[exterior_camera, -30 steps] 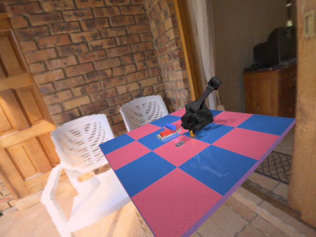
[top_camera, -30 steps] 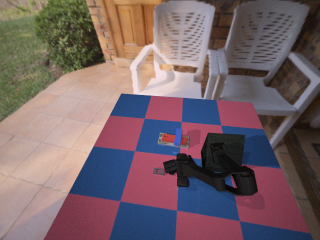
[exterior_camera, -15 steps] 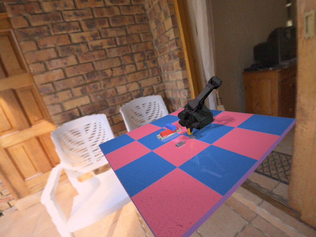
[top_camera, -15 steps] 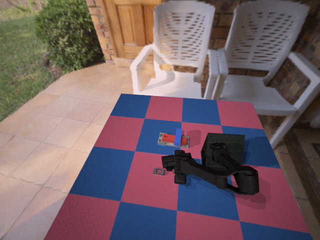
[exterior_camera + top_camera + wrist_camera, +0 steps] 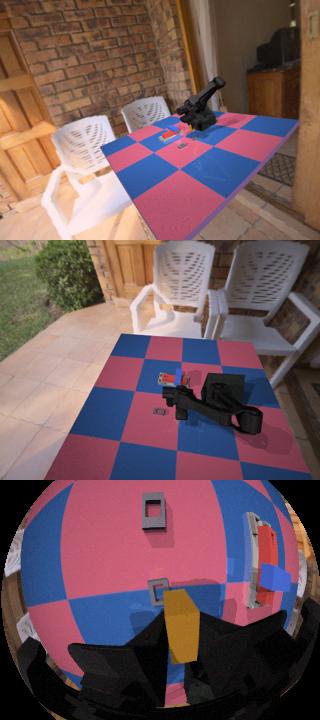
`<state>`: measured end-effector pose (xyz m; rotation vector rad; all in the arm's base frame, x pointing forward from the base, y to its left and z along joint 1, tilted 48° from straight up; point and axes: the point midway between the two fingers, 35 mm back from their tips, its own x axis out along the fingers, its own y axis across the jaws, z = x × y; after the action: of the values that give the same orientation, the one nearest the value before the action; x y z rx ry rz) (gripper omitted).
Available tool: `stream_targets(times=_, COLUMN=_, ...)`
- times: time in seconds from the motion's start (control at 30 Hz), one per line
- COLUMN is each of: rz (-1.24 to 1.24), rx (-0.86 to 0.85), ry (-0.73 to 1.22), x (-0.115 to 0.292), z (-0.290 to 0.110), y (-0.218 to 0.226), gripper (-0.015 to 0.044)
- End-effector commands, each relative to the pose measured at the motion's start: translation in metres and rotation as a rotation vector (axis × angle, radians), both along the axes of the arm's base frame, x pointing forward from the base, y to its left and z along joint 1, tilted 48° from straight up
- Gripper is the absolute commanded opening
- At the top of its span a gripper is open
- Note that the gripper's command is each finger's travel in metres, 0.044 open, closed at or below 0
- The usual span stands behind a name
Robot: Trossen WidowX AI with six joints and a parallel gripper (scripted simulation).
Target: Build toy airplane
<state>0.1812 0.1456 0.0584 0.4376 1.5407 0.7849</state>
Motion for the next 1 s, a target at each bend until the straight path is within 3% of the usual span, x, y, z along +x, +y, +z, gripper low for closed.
stream_targets(times=0.0, rz=0.002, rx=0.013, ry=-0.011, x=0.002, z=0.010, y=-0.007, gripper=0.0000)
stream_targets(times=0.53, rz=-0.003, rx=0.062, ry=0.014, x=-0.007, z=0.045, y=-0.038, gripper=0.0000)
stream_targets(times=0.97, rz=-0.023, rx=0.052, ry=0.021, x=0.015, z=0.035, y=-0.045, gripper=0.0000)
